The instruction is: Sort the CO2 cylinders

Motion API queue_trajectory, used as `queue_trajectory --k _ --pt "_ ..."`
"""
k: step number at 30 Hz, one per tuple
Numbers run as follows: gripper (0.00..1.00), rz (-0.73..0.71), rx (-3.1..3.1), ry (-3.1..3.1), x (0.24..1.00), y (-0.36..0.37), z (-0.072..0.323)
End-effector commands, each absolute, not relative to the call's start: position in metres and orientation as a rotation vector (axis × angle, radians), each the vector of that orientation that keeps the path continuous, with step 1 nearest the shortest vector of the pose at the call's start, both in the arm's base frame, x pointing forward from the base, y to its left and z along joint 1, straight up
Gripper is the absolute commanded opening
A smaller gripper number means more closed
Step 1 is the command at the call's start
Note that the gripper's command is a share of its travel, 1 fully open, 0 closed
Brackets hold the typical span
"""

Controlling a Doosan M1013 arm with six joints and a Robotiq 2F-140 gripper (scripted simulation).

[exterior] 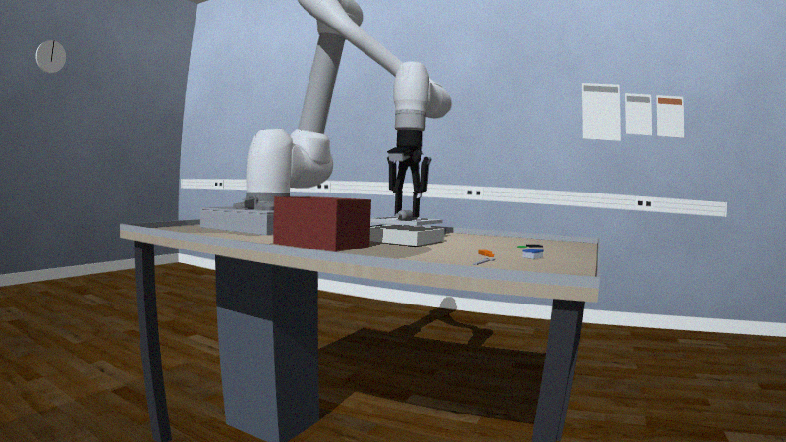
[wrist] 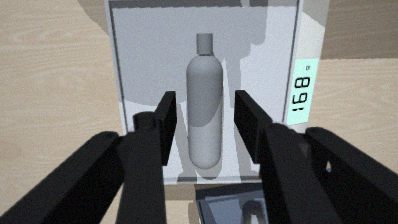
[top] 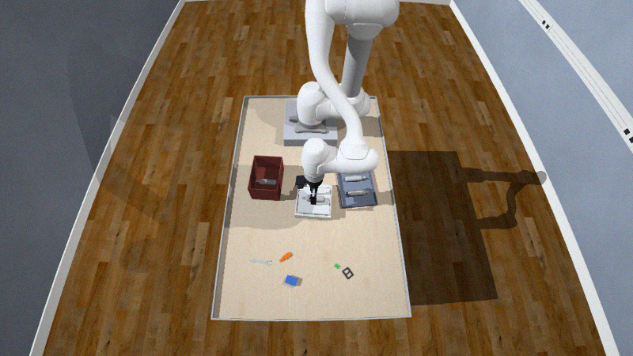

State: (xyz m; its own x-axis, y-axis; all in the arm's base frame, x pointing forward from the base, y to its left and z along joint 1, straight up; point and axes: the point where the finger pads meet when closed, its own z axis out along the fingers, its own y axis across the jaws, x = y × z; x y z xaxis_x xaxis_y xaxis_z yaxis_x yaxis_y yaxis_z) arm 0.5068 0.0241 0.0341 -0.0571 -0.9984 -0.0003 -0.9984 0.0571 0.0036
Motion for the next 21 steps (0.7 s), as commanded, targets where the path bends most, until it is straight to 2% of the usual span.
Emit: queue_trajectory --k 1,21 --pt "0.39 -0.004 2.156 -2.283 0.507 0.024 0.041" --pt "0.39 -0.004 2.156 -2.283 0.508 0.024 0.134"
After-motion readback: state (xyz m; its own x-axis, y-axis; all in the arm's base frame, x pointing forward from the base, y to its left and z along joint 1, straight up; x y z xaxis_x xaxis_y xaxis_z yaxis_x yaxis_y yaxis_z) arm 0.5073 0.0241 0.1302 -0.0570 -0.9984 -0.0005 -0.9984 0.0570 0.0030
